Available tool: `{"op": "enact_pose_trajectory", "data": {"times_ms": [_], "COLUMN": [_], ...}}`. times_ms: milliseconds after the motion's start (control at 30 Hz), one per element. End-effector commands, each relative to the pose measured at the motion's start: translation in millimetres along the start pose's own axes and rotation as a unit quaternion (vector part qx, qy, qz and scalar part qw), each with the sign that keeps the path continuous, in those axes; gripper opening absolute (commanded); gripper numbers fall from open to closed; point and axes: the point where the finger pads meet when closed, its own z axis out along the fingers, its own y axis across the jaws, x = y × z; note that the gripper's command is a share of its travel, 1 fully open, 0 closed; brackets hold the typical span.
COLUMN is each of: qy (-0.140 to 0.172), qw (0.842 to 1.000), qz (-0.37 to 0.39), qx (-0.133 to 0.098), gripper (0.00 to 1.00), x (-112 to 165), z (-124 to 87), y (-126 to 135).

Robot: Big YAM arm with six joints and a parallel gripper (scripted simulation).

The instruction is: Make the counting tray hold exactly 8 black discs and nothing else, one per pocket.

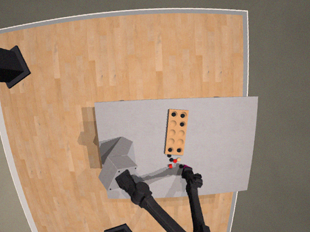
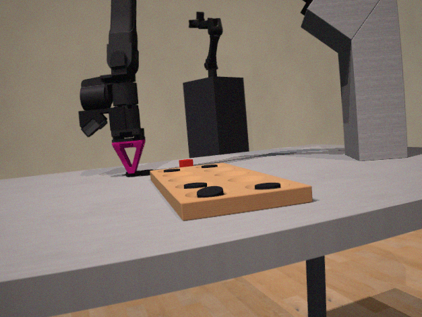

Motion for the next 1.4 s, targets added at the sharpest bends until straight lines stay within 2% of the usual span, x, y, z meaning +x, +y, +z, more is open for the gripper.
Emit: {"op": "enact_pose_trajectory", "data": {"times_ms": [0, 1300, 1333, 1367], "qy": [-0.008, -0.006, -0.006, -0.006], "qw": [1.000, 1.000, 1.000, 1.000], "qz": [-0.003, -0.003, -0.003, -0.003], "qx": [0.004, 0.004, 0.004, 0.004], "gripper": [0.44, 0.44, 0.00, 0.00], "x": [-5.8, -3.4, -3.4, -3.4], "z": [5.9, 8.9, 8.9, 8.9], "y": [-7.8, -7.4, -7.4, -7.4]}}
